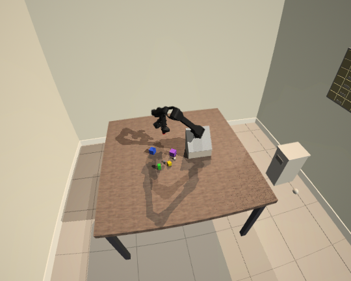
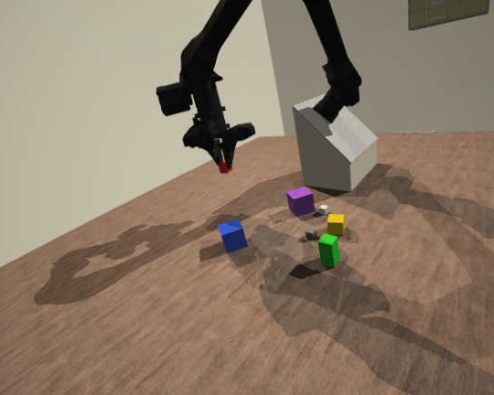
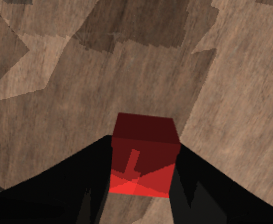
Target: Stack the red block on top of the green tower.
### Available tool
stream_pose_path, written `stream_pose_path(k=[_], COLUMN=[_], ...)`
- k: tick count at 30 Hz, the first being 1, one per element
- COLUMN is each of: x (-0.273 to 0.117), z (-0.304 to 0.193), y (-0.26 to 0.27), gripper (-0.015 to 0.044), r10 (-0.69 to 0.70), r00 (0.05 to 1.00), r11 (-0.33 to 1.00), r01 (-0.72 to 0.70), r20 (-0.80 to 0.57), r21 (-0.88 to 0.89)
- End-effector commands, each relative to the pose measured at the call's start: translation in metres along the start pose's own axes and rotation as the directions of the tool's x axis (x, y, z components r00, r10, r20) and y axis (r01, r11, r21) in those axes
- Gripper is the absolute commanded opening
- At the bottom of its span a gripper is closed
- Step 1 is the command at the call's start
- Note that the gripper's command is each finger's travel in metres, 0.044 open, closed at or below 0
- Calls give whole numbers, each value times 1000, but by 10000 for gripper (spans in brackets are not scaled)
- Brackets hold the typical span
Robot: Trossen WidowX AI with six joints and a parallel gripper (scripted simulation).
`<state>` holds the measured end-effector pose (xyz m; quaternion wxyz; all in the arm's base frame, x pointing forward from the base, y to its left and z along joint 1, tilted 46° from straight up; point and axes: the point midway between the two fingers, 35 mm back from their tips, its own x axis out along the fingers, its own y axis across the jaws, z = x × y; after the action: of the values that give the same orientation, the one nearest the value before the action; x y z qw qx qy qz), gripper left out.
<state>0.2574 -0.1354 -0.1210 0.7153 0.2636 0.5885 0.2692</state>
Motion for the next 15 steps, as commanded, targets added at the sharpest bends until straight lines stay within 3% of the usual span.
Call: stream_pose_path(k=[1,15], x=[-8,-10], z=[1,39], y=[1,32], gripper=[0,0], r10=[-5,-44], r00=[1000,999], r11=[1000,998], r01=[5,43], r20=[-2,-30], r21=[-9,-51])
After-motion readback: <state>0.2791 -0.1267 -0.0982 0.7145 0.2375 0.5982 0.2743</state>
